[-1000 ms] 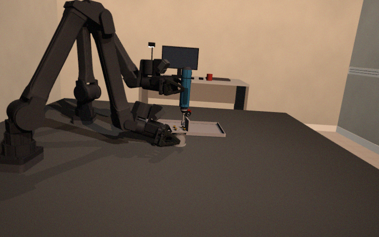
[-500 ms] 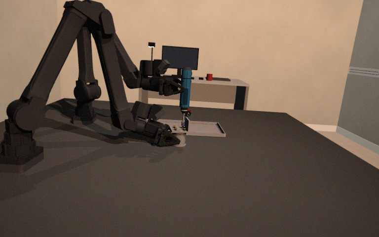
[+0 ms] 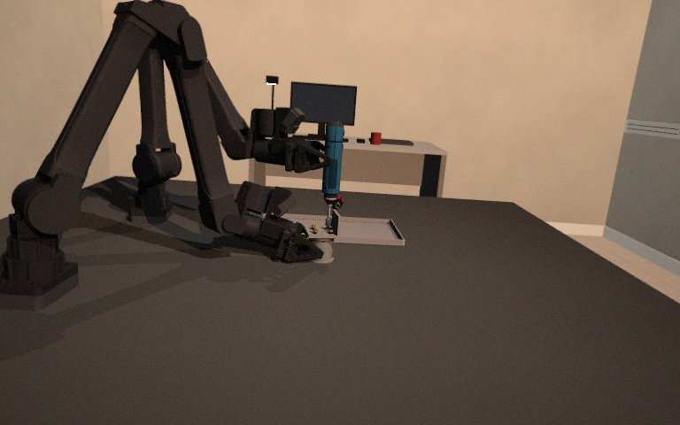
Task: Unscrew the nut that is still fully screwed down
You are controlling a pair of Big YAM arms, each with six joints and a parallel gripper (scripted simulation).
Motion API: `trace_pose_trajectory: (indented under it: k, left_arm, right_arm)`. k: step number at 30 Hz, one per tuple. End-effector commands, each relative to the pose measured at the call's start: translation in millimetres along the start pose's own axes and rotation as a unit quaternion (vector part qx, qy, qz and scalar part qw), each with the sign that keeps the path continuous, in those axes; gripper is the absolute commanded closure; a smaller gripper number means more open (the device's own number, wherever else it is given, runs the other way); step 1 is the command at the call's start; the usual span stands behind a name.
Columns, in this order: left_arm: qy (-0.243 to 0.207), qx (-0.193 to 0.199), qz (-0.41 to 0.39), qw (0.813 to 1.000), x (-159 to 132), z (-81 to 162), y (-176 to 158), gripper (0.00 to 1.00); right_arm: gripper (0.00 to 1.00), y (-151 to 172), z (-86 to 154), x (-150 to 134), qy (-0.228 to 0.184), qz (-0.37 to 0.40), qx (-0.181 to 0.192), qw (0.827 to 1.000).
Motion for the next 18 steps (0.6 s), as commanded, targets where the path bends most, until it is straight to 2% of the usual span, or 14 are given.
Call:
trace_pose_trajectory:
  k: [1, 18]
  left_arm:
    - [-0.044, 0.006, -0.006, 0.999, 20.5, -5.3, 5.6, 0.58]
    - [-0.044, 0.006, -0.006, 0.999, 18.0, -5.5, 5.5, 0.58]
  right_arm:
    - [0.41, 3.9, -3.4, 7.7, -0.009, -0.009, 0.002, 1.000]
    - [0.41, 3.9, -3.4, 7.7, -0.009, -0.009, 0.002, 1.000]
Point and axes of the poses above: on each arm, the point where the finger pads meet when closed, its own z axis back along the fingers, its own y axis across the jaws, x = y × z, the point moved 10 cm from there along z, back along the fingers, and after that the axes turned 2 degrees about -z, right-handed, at the moved point
